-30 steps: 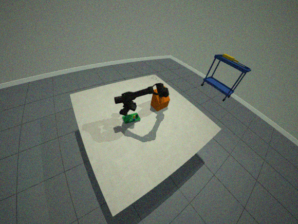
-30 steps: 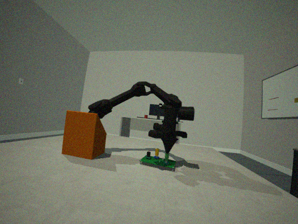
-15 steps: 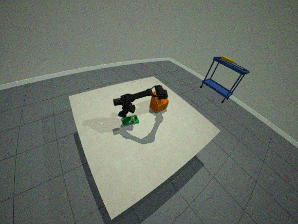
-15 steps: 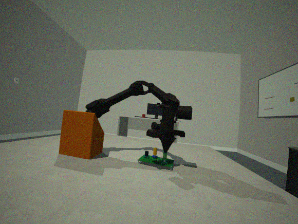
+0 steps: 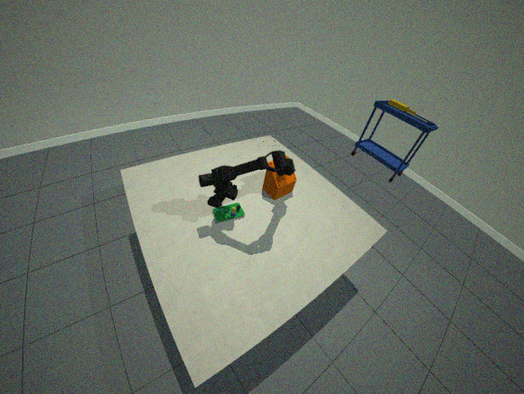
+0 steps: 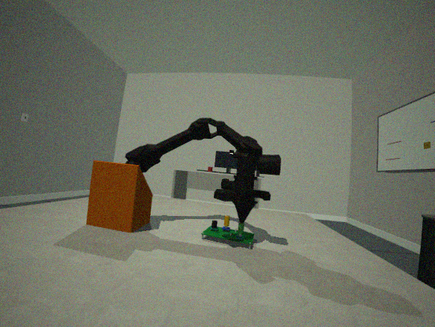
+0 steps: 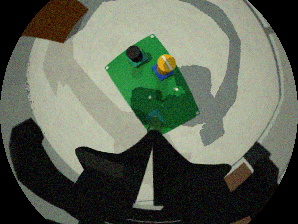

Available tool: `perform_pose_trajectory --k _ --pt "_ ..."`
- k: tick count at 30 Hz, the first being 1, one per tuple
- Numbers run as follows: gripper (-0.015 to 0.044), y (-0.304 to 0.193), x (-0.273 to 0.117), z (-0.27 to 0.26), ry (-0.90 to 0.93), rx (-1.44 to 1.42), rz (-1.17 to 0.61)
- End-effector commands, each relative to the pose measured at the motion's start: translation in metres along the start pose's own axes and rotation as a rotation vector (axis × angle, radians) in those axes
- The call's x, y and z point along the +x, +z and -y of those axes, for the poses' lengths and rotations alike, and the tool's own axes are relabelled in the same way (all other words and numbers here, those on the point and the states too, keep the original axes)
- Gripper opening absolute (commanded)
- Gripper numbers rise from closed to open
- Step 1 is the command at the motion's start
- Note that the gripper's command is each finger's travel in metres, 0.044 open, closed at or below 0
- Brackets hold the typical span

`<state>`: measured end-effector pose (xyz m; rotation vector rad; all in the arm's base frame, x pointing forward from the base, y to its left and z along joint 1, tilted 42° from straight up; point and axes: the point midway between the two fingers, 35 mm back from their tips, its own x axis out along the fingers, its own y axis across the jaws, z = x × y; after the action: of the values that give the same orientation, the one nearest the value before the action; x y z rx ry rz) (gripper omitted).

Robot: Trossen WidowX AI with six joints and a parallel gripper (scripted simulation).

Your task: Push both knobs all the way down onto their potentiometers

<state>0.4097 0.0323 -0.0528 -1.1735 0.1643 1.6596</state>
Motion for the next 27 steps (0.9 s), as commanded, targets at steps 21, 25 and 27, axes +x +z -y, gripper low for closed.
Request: perform_pose_trajectory --k 21,25,27 --pt "0.0000 0.0016 0.0163 0.0029 0.006 -0.021 0.006" --pt "0.0000 0.0016 0.0181 0.0029 0.006 -0.021 0.006" --pt "0.0000 0.0016 0.0181 0.0029 0.006 -0.021 0.006"
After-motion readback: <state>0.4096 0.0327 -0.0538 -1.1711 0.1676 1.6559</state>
